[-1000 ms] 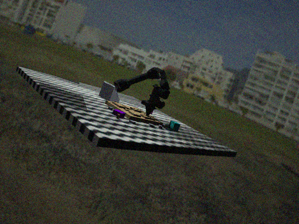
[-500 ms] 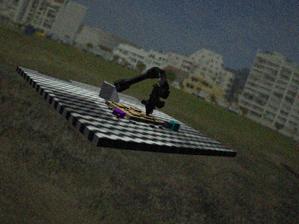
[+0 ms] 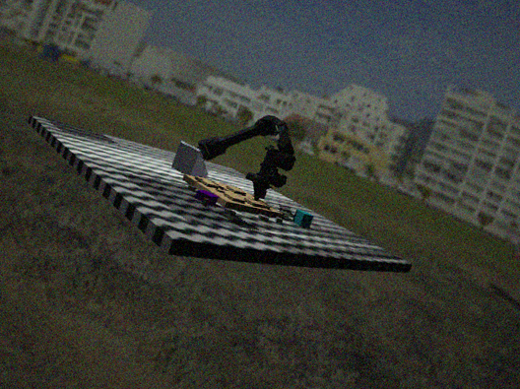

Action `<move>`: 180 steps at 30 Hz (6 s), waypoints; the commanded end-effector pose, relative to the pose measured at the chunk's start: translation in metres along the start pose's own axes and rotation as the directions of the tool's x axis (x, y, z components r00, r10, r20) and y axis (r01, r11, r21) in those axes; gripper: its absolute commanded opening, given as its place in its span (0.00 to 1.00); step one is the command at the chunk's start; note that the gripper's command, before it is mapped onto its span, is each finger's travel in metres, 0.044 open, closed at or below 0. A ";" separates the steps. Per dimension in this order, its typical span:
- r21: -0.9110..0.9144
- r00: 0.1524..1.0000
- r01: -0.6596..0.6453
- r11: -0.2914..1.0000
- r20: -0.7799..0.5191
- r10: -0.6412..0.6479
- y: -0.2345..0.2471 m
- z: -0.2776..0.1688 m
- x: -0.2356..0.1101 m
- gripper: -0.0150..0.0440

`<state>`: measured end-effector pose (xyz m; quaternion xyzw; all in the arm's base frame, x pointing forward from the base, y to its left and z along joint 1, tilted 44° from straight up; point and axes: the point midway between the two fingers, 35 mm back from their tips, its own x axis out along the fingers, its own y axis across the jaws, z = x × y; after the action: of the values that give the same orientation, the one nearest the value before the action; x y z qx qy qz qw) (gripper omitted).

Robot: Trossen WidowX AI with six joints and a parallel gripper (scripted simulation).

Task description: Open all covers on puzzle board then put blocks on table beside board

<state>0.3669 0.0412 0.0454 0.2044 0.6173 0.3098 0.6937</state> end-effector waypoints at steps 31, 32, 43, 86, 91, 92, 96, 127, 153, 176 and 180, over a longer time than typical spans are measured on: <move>0.008 1.000 -0.010 1.000 -0.014 0.010 -0.028 0.019 -0.009 0.25; 0.008 1.000 -0.010 1.000 -0.014 0.010 -0.029 0.020 -0.009 0.25; 0.009 1.000 -0.011 1.000 -0.015 0.011 -0.032 0.021 -0.010 0.25; 0.009 1.000 -0.009 1.000 -0.016 0.009 -0.032 0.022 -0.045 0.50; 0.009 1.000 -0.010 1.000 -0.016 0.010 -0.031 0.022 -0.034 0.50; 0.009 1.000 -0.010 1.000 -0.016 0.010 -0.031 0.021 -0.032 0.50; 0.009 1.000 -0.010 1.000 -0.016 0.011 -0.031 0.021 -0.025 0.50; 0.009 1.000 -0.011 1.000 -0.016 0.011 -0.031 0.021 -0.020 0.50; 0.009 1.000 -0.012 1.000 -0.015 0.012 -0.030 0.020 -0.001 0.50; 0.001 1.000 -0.006 1.000 -0.008 0.006 -0.030 0.023 0.006 0.44; 0.001 1.000 -0.006 1.000 -0.008 0.006 -0.030 0.023 0.006 0.40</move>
<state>0.3946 0.0257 0.0240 0.2054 0.6197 0.3121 0.6902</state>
